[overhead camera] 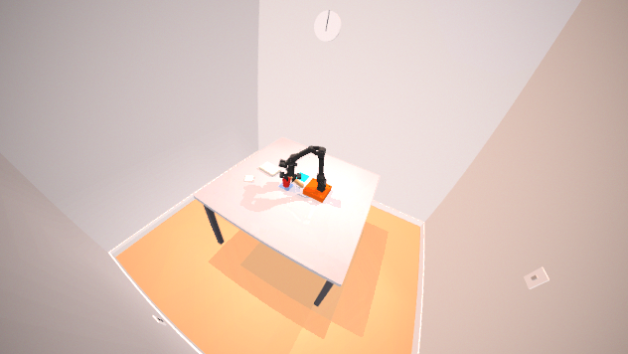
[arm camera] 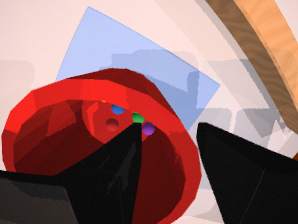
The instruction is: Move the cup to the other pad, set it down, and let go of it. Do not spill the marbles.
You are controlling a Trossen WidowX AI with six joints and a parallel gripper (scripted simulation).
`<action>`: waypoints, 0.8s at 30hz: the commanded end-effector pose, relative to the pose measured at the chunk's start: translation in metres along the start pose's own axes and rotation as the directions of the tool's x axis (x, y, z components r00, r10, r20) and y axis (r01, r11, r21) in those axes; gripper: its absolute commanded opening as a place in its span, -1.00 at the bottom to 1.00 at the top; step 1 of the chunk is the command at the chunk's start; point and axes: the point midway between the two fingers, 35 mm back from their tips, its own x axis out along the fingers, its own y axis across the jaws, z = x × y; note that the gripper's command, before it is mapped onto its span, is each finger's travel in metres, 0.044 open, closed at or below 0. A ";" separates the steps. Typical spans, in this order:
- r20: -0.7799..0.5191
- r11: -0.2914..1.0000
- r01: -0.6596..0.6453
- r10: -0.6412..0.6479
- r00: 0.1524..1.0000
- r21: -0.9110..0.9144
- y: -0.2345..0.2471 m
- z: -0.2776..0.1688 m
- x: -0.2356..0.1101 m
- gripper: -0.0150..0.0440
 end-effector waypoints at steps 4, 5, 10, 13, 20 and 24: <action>0.000 1.000 0.001 -0.001 1.000 0.000 0.000 0.000 0.000 -0.26; 0.000 1.000 0.001 -0.001 1.000 0.000 0.000 0.000 0.000 -0.35; 0.000 1.000 0.001 -0.001 1.000 0.000 0.000 0.000 0.000 -0.46; 0.000 1.000 0.001 -0.001 1.000 0.000 0.000 0.000 0.000 -0.49; -0.001 1.000 0.001 -0.001 1.000 0.000 0.001 0.000 -0.011 -0.49; -0.003 1.000 0.002 -0.002 1.000 -0.001 0.001 0.000 -0.026 -0.49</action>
